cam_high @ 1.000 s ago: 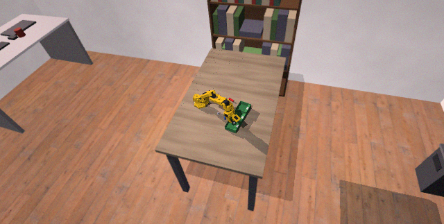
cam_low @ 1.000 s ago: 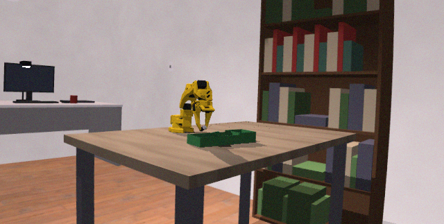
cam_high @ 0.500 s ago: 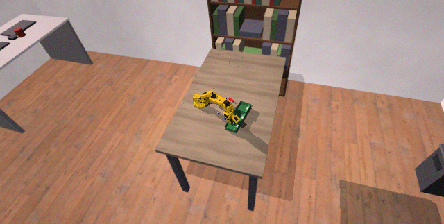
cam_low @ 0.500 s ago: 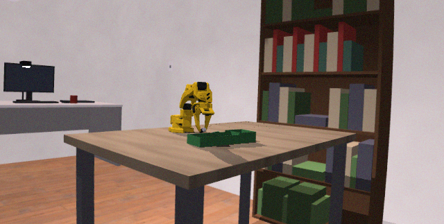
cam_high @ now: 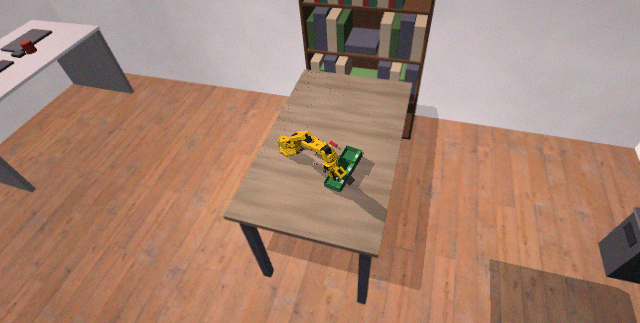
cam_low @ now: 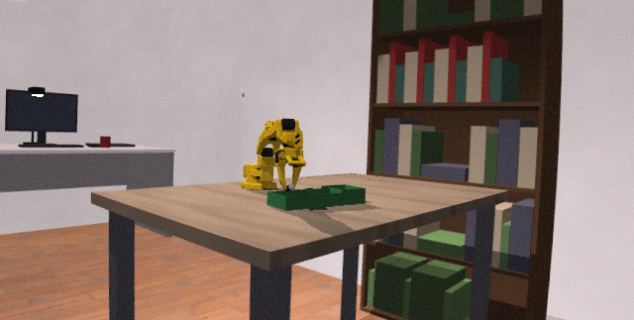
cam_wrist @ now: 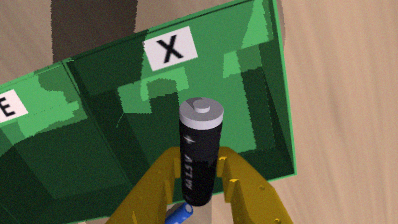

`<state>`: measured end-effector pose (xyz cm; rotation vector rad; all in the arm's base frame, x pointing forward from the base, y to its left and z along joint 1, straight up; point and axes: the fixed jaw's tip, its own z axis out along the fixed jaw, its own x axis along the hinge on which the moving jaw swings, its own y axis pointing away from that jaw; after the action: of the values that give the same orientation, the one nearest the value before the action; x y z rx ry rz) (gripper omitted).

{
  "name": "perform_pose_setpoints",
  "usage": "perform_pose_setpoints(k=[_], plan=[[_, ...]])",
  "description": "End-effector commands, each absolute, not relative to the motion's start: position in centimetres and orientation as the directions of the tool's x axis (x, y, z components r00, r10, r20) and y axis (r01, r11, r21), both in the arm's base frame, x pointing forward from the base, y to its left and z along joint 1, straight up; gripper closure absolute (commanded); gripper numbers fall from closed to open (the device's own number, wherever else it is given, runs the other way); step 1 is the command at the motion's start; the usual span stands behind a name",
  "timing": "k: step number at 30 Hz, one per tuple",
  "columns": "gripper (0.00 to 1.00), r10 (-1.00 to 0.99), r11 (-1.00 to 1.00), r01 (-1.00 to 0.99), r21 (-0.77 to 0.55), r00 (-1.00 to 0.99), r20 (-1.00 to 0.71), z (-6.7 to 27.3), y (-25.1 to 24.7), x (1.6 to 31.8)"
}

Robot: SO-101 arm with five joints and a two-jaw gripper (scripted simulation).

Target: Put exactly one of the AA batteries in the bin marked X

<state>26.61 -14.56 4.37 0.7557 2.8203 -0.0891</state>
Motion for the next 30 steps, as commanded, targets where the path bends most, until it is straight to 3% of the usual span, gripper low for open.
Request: perform_pose_setpoints(k=[1, 30], plan=[[1.0, 0.496, 0.858, 0.514, 0.002, -0.826, -0.268, 5.21, -14.96, 26.85], [1.0, 0.492, 0.858, 0.514, 0.002, -0.82, -0.292, 4.92, -15.07, 27.04]])
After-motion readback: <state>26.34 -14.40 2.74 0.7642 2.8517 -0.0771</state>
